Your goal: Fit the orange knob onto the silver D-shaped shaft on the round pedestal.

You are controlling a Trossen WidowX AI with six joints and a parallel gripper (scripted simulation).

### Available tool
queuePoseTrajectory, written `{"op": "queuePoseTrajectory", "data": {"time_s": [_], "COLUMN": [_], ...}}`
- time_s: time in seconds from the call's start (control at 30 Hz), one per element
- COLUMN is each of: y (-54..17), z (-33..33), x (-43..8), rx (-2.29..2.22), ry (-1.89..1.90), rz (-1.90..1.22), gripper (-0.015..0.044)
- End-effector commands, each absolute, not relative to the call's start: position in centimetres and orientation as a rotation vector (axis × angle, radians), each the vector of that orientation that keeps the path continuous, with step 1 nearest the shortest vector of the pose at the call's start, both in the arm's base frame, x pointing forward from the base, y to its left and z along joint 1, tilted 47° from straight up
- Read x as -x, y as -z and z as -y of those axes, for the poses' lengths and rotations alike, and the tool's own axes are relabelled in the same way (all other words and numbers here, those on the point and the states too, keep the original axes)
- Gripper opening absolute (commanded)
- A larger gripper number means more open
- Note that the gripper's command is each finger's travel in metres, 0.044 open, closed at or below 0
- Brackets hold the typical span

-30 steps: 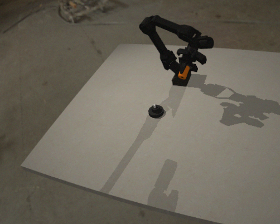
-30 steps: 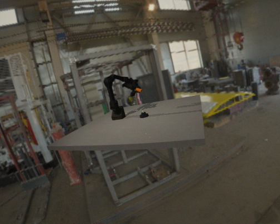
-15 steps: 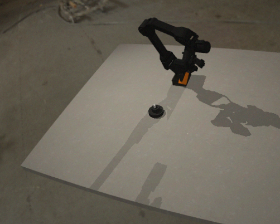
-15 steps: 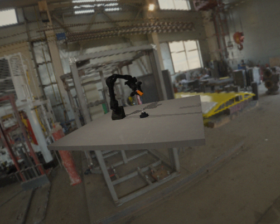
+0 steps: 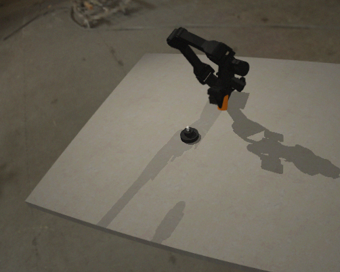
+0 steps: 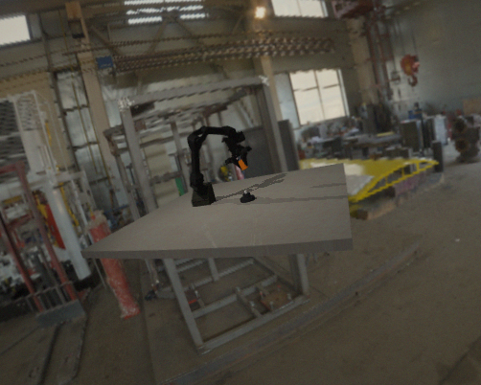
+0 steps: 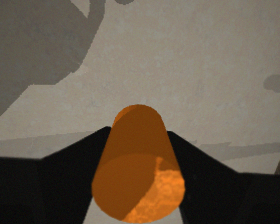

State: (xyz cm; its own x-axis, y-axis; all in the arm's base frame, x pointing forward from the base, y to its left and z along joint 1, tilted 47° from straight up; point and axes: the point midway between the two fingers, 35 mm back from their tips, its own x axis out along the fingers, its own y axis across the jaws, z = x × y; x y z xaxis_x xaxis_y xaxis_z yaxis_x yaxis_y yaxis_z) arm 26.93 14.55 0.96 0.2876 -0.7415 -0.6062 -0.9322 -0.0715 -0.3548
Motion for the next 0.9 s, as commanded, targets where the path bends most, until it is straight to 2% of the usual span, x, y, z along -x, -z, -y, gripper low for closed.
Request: {"op": "queuePoseTrajectory", "data": {"time_s": [0.0,0.27,0.87], "y": [-0.7,0.4,6.8], "z": [-14.3,-12.9,-6.9], "x": [-27.3,-27.9,-28.8], "rx": [1.798,1.640,1.615], "ry": [-0.390,-0.483,-0.491], "rz": [-1.576,-1.767,-1.788], "gripper": [0.0000,0.0000,0.0000]}}
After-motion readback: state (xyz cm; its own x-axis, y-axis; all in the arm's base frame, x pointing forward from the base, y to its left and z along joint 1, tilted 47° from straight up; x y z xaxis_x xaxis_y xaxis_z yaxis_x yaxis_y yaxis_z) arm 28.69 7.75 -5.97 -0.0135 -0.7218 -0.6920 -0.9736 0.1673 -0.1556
